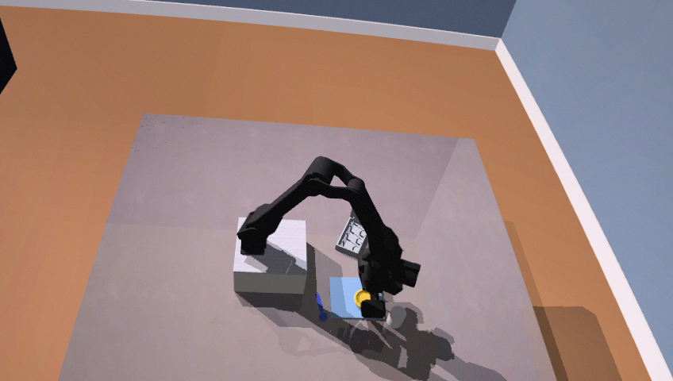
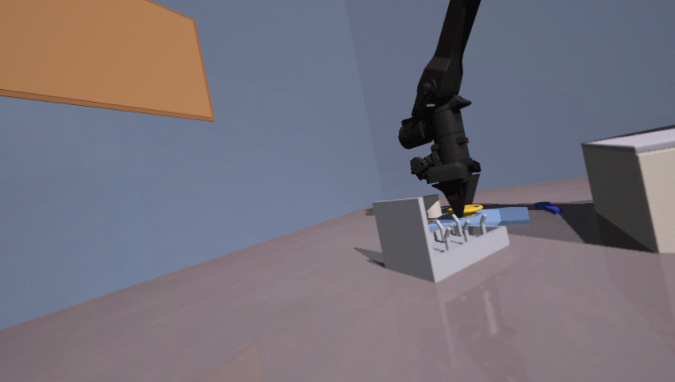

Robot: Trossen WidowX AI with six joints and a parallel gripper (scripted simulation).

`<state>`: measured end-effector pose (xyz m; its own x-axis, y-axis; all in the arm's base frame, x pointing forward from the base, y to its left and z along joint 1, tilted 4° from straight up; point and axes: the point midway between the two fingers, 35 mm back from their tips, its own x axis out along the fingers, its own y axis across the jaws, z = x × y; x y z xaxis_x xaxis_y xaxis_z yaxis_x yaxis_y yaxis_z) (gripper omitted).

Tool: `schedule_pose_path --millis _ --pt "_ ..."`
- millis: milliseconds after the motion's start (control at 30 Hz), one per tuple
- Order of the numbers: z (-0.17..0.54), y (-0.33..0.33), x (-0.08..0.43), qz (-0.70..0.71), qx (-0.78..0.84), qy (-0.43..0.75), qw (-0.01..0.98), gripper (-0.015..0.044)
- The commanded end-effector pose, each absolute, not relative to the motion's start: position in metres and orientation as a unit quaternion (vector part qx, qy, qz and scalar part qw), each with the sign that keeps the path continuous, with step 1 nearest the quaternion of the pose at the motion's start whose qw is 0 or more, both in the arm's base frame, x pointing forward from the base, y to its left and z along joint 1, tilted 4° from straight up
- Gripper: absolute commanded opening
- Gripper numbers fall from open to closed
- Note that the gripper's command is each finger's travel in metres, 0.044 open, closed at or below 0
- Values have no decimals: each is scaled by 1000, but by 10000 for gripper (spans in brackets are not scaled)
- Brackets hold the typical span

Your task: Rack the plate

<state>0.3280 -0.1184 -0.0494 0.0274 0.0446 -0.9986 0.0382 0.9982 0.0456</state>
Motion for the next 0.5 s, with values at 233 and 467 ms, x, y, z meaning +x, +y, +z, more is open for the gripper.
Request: schedule_pose_path --millis 233,467 --pt "-53 -117 327 3 33 698 715 354" --pt "-53 -117 327 3 33 698 715 308"
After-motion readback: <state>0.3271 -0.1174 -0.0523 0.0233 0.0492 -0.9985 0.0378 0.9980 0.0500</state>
